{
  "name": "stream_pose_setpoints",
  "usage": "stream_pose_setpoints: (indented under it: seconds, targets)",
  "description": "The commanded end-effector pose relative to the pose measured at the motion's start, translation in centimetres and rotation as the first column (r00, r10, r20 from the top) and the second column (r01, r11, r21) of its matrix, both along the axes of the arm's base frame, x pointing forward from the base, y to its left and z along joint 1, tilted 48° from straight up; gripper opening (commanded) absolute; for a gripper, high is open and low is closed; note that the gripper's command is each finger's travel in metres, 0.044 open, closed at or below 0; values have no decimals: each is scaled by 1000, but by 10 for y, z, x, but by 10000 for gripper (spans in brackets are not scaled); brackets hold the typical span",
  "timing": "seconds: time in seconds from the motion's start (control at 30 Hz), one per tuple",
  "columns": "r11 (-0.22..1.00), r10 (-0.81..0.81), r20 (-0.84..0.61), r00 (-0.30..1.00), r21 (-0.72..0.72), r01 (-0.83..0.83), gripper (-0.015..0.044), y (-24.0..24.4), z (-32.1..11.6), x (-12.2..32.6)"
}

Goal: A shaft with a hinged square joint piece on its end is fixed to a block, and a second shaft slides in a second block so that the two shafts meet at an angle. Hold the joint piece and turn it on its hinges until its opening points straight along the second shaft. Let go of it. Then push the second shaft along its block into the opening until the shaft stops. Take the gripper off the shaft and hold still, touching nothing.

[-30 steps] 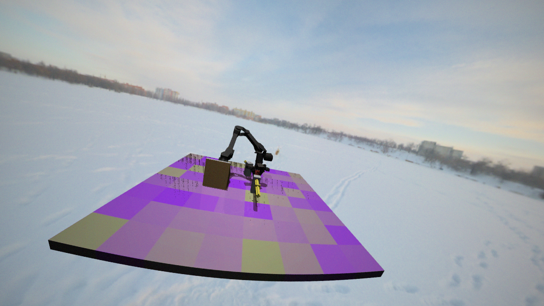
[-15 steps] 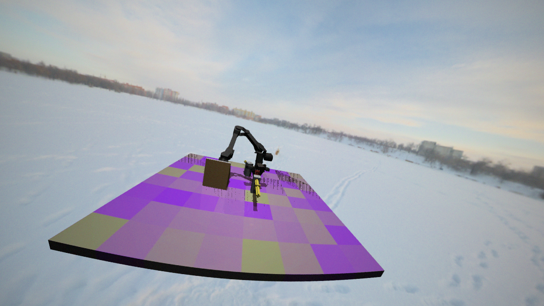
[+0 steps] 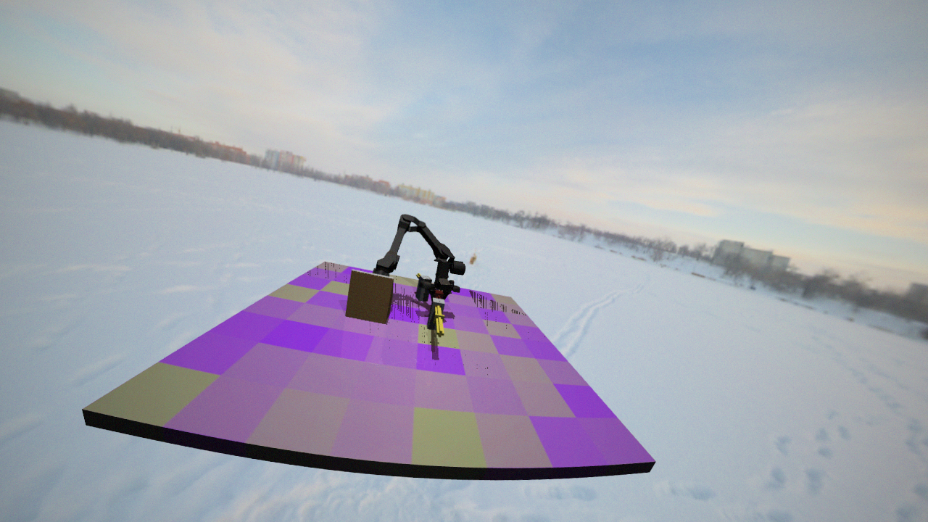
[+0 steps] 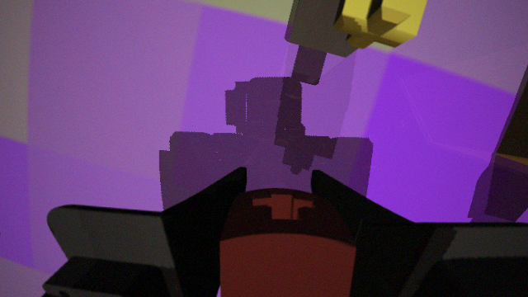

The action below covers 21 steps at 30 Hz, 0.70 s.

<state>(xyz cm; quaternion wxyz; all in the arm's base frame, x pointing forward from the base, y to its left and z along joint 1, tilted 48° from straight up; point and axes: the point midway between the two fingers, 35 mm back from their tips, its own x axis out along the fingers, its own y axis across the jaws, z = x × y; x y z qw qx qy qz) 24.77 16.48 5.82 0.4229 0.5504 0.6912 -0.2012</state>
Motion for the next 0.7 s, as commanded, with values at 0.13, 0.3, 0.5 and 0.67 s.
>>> stream_pose_setpoints:
  seconds: [0.13,0.3,0.5,0.67]
  targets:
    - [1000,-4,-4,1000,-2,4,0,0,0,0]
    - [1000,-4,-4,1000,-2,4,0,0,0,0]
    - [1000,0,0,1000,0,0,0,0,0,0]
    - [1000,0,0,1000,0,0,0,0,0,0]
